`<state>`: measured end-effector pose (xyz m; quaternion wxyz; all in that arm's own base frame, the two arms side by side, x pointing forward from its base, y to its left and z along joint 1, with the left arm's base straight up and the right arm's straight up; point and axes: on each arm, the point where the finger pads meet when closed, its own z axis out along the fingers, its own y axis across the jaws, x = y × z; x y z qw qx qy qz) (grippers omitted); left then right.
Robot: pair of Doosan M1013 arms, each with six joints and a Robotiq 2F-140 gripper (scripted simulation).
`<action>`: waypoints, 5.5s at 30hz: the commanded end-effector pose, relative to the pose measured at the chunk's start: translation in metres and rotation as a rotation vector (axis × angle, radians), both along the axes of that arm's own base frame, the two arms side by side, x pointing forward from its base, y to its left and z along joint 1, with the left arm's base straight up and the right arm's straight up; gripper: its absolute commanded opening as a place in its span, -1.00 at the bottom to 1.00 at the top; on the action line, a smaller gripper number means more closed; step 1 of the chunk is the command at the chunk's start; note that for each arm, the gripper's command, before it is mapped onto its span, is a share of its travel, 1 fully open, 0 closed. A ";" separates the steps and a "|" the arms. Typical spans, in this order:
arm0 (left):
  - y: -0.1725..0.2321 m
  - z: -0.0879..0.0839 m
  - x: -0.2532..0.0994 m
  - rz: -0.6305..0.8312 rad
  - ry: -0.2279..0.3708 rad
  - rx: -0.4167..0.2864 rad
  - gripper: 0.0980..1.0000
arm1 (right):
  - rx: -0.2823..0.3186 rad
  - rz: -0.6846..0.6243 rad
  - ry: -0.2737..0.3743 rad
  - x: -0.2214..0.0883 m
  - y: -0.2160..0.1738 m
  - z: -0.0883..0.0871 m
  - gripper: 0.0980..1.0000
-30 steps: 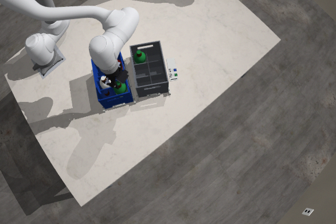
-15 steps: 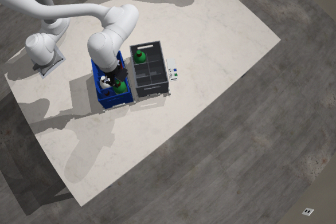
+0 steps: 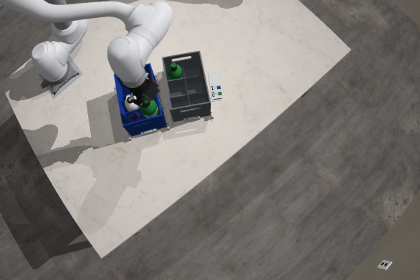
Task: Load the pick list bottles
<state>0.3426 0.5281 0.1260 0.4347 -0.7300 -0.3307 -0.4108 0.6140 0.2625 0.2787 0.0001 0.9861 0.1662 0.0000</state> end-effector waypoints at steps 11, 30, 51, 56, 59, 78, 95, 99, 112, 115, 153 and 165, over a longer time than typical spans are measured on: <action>0.000 0.001 0.000 0.000 -0.001 0.001 1.00 | 0.001 0.000 -0.001 0.000 0.000 0.020 -1.00; 0.000 0.001 0.000 0.000 -0.001 0.001 1.00 | 0.001 0.000 -0.001 0.000 0.000 0.048 -1.00; 0.000 0.001 0.000 0.000 -0.001 0.001 1.00 | 0.001 0.000 -0.001 0.000 0.000 0.072 -1.00; 0.000 0.001 0.000 0.000 -0.001 0.001 1.00 | 0.001 0.000 -0.001 0.000 0.004 0.072 -1.00; 0.000 0.001 0.000 0.000 -0.001 0.001 1.00 | 0.001 0.000 -0.001 -0.001 0.006 0.072 -1.00; 0.000 0.001 0.000 0.000 -0.001 0.001 1.00 | 0.001 0.000 -0.001 -0.006 0.040 0.072 -1.00; 0.000 0.001 0.000 0.000 -0.001 0.001 1.00 | 0.001 0.000 -0.001 -0.010 0.069 0.072 -1.00; 0.000 0.001 0.000 0.000 -0.001 0.001 1.00 | 0.001 0.000 -0.001 -0.011 0.077 0.072 -1.00; 0.000 0.001 0.000 0.000 -0.001 0.001 1.00 | 0.001 0.000 -0.001 -0.014 0.099 0.073 -1.00; 0.000 0.001 0.000 0.000 -0.001 0.001 1.00 | 0.001 0.000 -0.001 -0.015 0.105 0.073 -1.00; 0.000 0.001 0.000 0.000 -0.001 0.001 1.00 | 0.001 0.000 -0.001 -0.025 0.175 0.073 -1.00; 0.000 0.001 0.000 0.000 -0.001 0.001 1.00 | 0.001 0.000 -0.001 -0.025 0.175 0.073 -1.00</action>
